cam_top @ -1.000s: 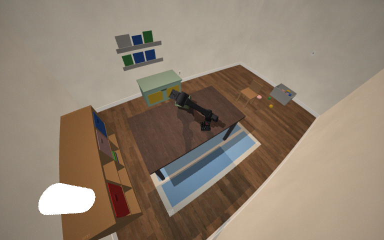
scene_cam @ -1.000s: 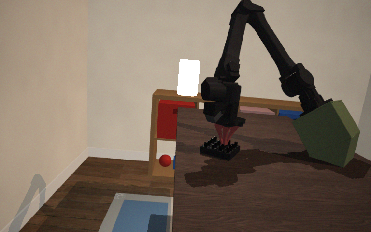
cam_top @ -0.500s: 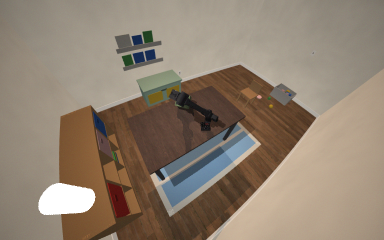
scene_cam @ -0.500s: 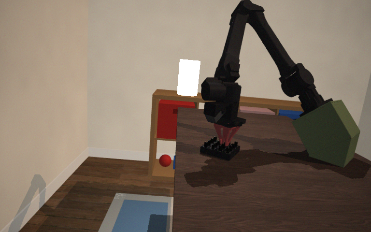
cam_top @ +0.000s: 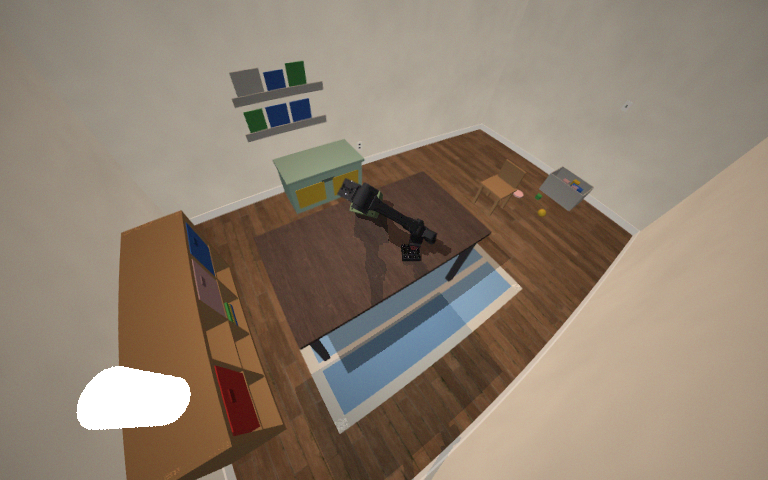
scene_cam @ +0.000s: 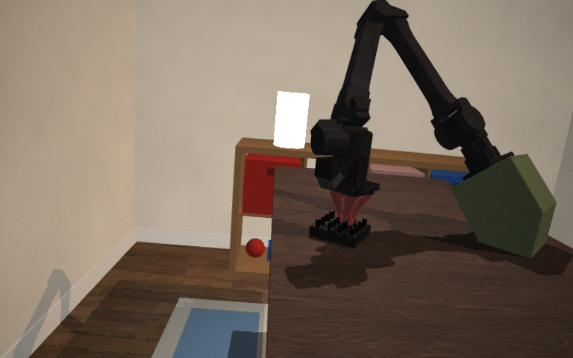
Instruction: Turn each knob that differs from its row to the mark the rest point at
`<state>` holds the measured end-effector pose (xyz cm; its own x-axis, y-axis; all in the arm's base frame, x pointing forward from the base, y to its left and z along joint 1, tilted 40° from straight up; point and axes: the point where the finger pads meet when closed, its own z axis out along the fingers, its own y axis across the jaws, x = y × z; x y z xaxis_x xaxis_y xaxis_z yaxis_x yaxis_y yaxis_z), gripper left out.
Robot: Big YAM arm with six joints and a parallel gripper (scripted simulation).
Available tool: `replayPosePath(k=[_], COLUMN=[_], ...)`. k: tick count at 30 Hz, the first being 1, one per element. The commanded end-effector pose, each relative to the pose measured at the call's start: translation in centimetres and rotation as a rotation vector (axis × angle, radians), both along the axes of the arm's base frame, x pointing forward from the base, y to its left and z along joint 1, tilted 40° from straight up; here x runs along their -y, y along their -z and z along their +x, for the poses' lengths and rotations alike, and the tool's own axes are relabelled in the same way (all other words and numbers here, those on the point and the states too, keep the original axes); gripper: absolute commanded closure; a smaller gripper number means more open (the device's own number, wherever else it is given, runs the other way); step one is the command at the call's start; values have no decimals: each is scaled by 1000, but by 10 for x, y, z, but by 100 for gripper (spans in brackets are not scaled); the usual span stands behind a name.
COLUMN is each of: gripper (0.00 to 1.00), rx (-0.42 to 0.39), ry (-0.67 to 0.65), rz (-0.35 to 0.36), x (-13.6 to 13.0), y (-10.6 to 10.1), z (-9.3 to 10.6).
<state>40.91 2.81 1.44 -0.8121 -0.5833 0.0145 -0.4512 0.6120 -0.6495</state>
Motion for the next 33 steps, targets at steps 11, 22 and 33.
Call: replayPosePath(k=[11,22,33], gripper=[82,82,82], rx=[42,20,26], ry=[-5,-1,1], rz=[18,10,13], x=[-23,-27,-28], y=[-35,-36,-36], z=[2,-5,-3])
